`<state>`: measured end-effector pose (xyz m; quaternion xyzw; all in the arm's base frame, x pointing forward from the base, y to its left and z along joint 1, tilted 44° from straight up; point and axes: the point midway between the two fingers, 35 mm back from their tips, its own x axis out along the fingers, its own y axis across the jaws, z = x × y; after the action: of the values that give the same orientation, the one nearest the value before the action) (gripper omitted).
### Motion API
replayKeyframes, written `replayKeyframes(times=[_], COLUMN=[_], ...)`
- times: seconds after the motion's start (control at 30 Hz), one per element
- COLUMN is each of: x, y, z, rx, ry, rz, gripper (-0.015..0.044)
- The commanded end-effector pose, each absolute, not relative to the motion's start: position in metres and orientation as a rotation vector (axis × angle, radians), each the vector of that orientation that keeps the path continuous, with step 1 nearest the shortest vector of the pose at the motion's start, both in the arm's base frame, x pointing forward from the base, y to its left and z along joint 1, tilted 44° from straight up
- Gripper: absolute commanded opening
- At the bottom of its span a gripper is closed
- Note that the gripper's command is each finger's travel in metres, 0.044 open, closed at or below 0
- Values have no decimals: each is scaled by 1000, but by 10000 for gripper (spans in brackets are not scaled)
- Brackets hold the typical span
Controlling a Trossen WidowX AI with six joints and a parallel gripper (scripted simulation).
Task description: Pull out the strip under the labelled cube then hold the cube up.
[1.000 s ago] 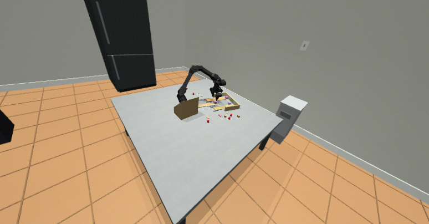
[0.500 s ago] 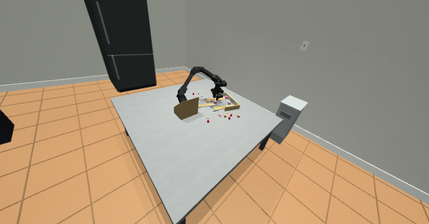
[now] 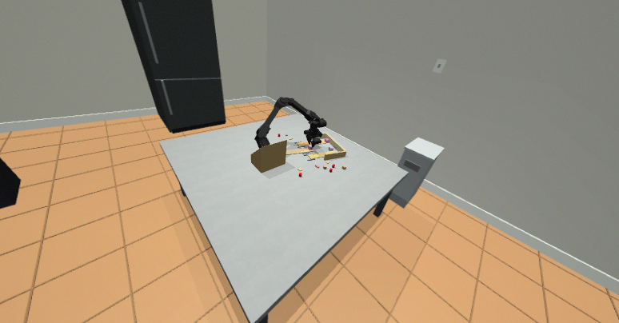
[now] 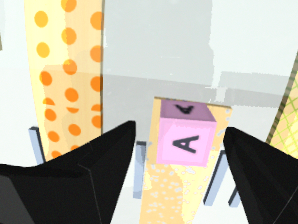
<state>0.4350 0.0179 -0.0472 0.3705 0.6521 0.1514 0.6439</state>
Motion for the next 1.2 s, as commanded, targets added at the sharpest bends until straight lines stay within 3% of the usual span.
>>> replayKeyframes(times=[0.0, 0.63, 0.77, 1.0, 1.1, 1.17], x=[431, 431, 433, 433, 432, 427], y=[25, 32, 30, 30, 30, 28], z=[-57, -63, -62, -62, -61, -59], rx=[855, 856, 846, 846, 846, 846], ry=[1504, 1504, 1498, 1498, 1498, 1499], rz=[342, 343, 344, 344, 344, 343], gripper=[250, 250, 145, 98, 20, 0])
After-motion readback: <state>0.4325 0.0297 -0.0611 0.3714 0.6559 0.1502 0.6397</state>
